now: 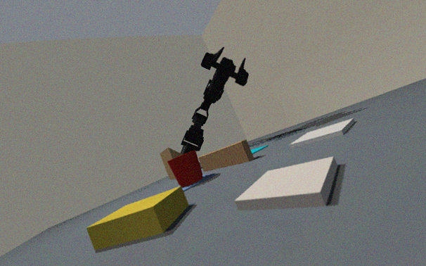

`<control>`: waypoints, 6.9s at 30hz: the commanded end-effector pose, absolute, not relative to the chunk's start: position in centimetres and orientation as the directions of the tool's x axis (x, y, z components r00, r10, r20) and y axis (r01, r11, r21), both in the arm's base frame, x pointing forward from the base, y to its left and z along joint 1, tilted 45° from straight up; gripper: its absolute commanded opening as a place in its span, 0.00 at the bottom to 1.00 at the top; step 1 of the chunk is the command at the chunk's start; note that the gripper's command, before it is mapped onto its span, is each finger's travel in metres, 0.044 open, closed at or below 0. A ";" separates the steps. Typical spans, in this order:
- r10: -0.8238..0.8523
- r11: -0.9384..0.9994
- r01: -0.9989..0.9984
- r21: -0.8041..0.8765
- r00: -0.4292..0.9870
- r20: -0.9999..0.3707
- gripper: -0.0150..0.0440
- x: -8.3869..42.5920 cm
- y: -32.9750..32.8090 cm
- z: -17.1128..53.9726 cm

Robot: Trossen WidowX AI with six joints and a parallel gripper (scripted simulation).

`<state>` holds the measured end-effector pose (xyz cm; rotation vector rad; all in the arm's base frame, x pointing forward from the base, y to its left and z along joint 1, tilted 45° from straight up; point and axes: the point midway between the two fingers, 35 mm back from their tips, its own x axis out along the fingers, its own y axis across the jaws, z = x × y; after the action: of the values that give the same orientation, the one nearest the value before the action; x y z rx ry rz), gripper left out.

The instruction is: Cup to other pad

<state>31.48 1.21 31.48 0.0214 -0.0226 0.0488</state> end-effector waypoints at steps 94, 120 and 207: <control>0.681 0.296 -0.834 0.466 -0.158 -0.715 0.48 30.2 -1.3 -7.2; 0.681 0.297 -0.833 0.466 -0.158 -0.715 0.25 30.4 -1.9 -6.7; 0.685 0.296 -0.828 0.476 -0.163 -0.710 0.25 29.2 -0.5 4.9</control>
<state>29.40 -1.03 4.36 -0.1712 1.1045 1.3397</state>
